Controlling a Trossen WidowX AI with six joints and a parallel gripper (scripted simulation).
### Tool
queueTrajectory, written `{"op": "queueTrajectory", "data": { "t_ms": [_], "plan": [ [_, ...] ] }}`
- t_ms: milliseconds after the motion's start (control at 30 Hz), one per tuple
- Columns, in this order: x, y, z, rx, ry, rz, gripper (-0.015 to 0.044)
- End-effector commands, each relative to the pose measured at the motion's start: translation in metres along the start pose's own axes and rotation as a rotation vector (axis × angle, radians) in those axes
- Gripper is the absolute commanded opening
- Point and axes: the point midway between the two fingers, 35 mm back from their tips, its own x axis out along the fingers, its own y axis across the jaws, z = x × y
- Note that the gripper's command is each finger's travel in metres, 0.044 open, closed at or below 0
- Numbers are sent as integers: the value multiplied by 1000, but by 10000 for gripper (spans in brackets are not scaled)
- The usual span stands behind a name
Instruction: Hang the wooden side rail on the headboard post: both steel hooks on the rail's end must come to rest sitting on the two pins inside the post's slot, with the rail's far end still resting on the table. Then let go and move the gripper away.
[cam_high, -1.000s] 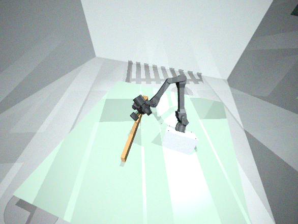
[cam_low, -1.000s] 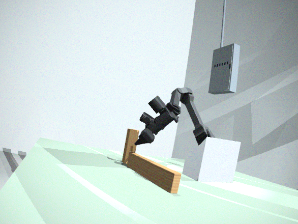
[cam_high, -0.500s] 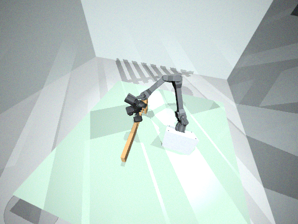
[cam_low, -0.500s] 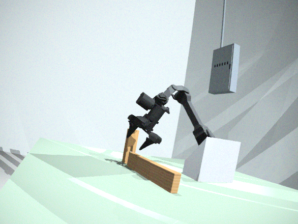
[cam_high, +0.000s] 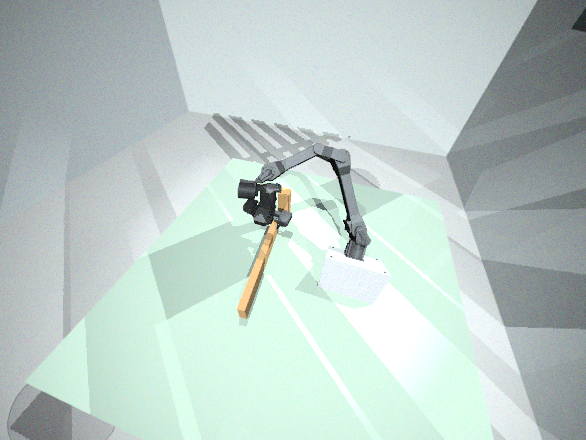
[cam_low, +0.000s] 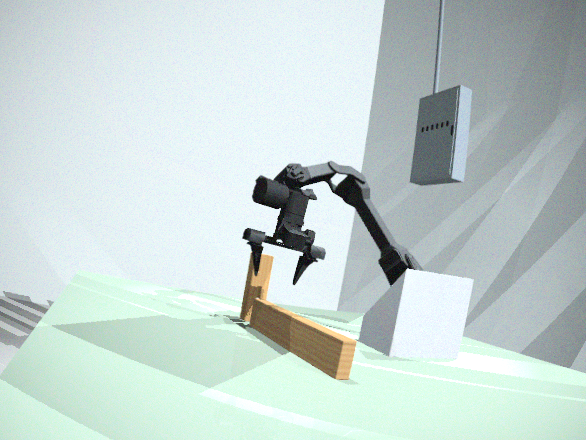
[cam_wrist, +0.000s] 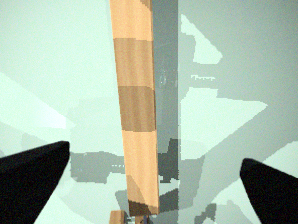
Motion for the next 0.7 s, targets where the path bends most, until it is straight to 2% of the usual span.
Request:
{"op": "queueTrajectory", "data": {
  "t_ms": [0, 233, 367, 667],
  "plan": [
    [-8, 5, -3, -151, -37, 70, 440],
    [-6, 5, -3, -151, -37, 70, 440],
    [25, 7, -2, -151, -35, 69, 440],
    [42, 8, -2, -151, -35, 69, 440]
  ]
}}
